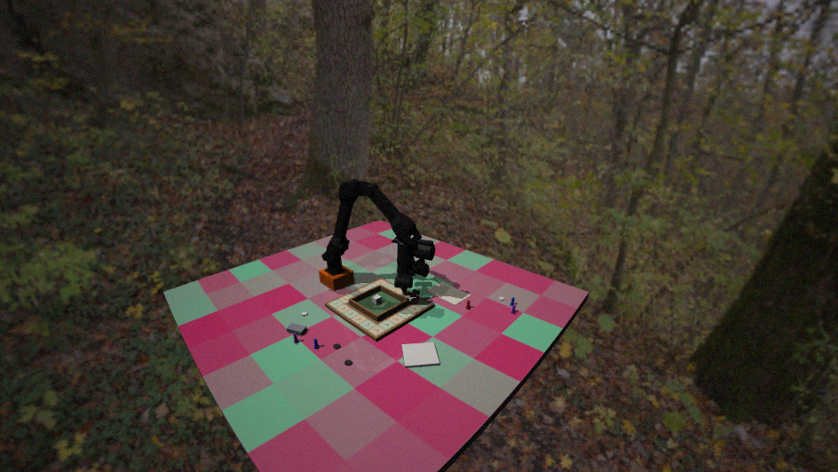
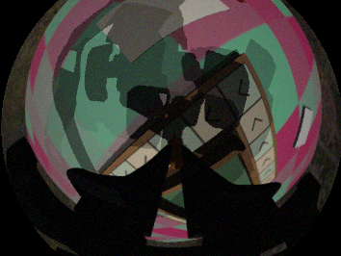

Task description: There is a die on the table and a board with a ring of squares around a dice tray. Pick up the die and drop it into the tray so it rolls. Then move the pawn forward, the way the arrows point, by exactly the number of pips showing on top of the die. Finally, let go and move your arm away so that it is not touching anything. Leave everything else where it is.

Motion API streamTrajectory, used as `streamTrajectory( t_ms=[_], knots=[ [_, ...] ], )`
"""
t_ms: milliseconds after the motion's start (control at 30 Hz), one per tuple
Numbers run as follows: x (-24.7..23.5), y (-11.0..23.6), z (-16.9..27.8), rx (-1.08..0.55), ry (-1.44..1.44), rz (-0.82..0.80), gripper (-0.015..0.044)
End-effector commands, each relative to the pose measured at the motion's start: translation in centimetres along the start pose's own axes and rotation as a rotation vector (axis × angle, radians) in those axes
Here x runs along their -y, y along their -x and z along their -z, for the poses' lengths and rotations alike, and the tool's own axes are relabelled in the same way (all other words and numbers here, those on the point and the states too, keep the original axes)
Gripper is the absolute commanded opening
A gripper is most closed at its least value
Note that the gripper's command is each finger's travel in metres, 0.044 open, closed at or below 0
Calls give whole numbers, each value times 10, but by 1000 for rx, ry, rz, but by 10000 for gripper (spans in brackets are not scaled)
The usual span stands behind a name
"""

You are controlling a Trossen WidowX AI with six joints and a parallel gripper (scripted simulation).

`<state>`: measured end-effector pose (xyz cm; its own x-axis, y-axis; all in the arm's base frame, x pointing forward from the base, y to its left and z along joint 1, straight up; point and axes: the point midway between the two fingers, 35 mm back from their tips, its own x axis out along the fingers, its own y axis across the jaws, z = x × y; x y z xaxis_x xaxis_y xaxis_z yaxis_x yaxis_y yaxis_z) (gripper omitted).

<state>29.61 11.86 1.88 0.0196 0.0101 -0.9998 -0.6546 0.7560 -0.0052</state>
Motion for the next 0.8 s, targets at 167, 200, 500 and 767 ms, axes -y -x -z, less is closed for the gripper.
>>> streamTrajectory(
  t_ms=[167,200,500,767],
  knots=[
    [3,56,-8,20,9,8,0],
    [3,62,-7,19,9,8,0],
    [1,118,1,11,4,6,0],
    [-1,118,3,10,4,6,0]
  ],
)
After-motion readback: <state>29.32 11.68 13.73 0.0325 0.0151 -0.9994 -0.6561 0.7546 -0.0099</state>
